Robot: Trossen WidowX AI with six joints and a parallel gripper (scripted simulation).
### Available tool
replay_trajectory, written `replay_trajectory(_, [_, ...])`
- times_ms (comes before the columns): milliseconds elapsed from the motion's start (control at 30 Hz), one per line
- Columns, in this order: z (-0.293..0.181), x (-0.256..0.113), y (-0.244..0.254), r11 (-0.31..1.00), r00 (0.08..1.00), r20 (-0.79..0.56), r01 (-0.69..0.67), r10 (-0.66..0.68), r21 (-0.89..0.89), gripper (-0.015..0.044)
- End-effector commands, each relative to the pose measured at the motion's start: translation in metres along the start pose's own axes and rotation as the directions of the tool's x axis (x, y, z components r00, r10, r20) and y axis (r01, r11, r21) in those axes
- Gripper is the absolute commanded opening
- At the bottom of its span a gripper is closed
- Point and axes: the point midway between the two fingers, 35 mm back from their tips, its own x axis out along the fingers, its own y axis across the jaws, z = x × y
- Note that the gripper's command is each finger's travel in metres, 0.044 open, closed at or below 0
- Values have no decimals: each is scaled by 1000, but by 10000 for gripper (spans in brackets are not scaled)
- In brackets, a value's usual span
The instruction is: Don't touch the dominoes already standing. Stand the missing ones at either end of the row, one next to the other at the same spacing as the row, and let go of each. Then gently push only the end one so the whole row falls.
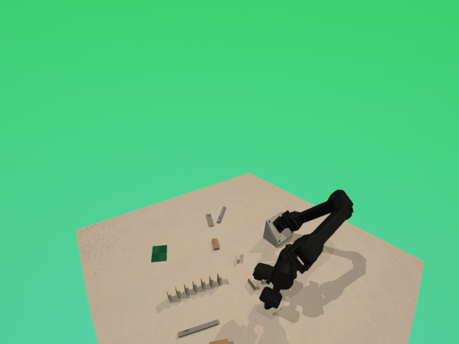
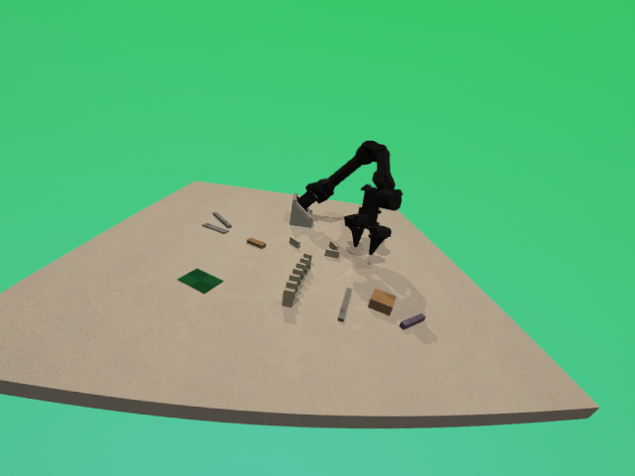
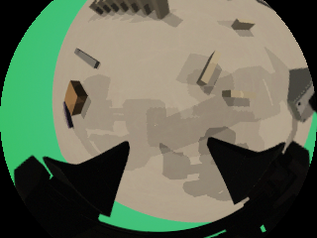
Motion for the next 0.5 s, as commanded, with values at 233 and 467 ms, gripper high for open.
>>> replay_trajectory(233, [112, -41, -44, 853, 978, -52, 202, -203, 481, 440])
replay_trajectory(467, [111, -19, -48, 851, 978, -52, 203, -203, 484, 440])
